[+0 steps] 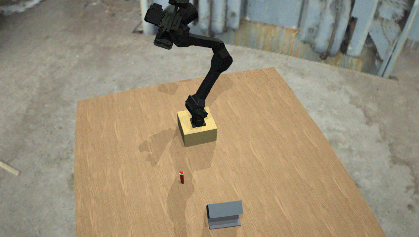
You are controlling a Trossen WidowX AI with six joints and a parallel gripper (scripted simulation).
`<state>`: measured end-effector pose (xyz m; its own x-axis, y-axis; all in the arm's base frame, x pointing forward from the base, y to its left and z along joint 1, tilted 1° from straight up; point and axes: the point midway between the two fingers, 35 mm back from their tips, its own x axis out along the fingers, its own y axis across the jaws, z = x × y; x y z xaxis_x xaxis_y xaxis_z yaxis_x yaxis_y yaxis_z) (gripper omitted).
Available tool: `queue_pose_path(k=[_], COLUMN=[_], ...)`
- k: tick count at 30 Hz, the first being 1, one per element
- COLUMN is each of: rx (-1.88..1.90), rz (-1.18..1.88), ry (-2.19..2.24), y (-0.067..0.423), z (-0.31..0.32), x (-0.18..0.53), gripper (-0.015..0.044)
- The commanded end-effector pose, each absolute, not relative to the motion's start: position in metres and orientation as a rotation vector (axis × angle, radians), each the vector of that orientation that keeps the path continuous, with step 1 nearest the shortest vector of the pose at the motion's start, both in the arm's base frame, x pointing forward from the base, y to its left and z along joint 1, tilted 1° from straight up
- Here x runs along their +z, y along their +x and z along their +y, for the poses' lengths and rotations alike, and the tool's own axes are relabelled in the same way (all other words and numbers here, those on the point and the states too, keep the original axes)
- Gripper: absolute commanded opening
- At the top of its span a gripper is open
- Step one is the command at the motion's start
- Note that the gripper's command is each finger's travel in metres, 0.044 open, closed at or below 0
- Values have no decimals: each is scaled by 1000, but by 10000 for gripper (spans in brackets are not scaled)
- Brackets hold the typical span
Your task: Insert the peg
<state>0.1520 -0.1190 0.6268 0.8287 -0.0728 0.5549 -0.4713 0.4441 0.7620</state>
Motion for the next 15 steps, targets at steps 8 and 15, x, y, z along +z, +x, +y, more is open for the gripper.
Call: queue_pose_path(k=[8, 15], rx=[157, 84], rz=[-600, -599], ry=[1040, 1005], y=[169, 184], z=[-160, -185], x=[609, 592], gripper=[440, 440])
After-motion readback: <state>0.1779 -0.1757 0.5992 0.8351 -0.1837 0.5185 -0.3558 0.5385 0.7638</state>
